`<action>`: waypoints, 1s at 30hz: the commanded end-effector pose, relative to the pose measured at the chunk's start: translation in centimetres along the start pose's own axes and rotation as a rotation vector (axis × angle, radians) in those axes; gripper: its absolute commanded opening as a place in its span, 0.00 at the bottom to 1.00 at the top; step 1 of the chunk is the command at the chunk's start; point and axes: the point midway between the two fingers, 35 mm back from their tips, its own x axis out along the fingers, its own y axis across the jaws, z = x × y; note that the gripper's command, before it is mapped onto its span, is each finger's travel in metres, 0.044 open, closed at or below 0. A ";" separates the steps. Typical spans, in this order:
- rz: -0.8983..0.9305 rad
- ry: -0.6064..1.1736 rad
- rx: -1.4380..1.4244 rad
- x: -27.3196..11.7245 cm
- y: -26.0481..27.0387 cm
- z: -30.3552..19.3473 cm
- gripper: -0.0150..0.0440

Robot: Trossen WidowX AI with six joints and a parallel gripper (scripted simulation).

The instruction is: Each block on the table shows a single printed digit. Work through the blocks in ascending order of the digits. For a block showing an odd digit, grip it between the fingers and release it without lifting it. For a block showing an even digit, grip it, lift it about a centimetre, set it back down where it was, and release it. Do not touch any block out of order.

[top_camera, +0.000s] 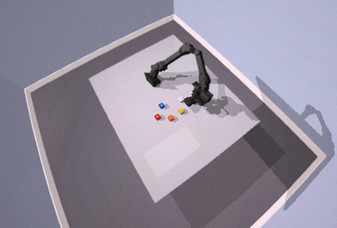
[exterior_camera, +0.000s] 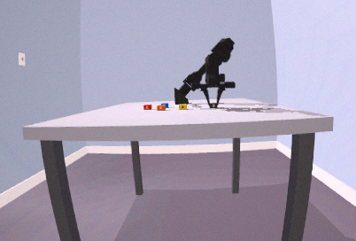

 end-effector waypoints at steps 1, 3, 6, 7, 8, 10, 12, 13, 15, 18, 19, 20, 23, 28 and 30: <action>0.005 0.000 0.003 0.1 0.1 0.0 0.46; 0.005 0.000 0.003 0.1 0.1 0.0 0.46; 0.005 0.000 0.003 0.1 0.1 0.0 0.46; 0.005 0.000 0.003 0.1 0.1 0.0 0.46; 0.005 0.000 0.003 0.1 0.1 0.0 0.46; 0.005 0.000 0.003 0.1 0.1 0.0 0.46; 0.005 0.000 0.003 0.0 0.1 0.0 0.46; 0.005 0.000 0.003 0.0 0.1 0.0 0.46; 0.005 0.000 0.003 -0.3 0.1 0.0 0.46; 0.005 0.000 0.003 -0.8 0.0 0.0 0.46; 0.005 0.000 0.003 -0.9 0.0 0.0 0.46; 0.005 0.000 0.003 -1.1 0.0 0.0 0.46; 0.004 0.000 0.003 -1.4 0.0 0.0 0.46; 0.004 0.000 0.003 -1.4 0.0 0.0 0.46; 0.004 0.000 0.003 -1.4 0.0 0.0 0.46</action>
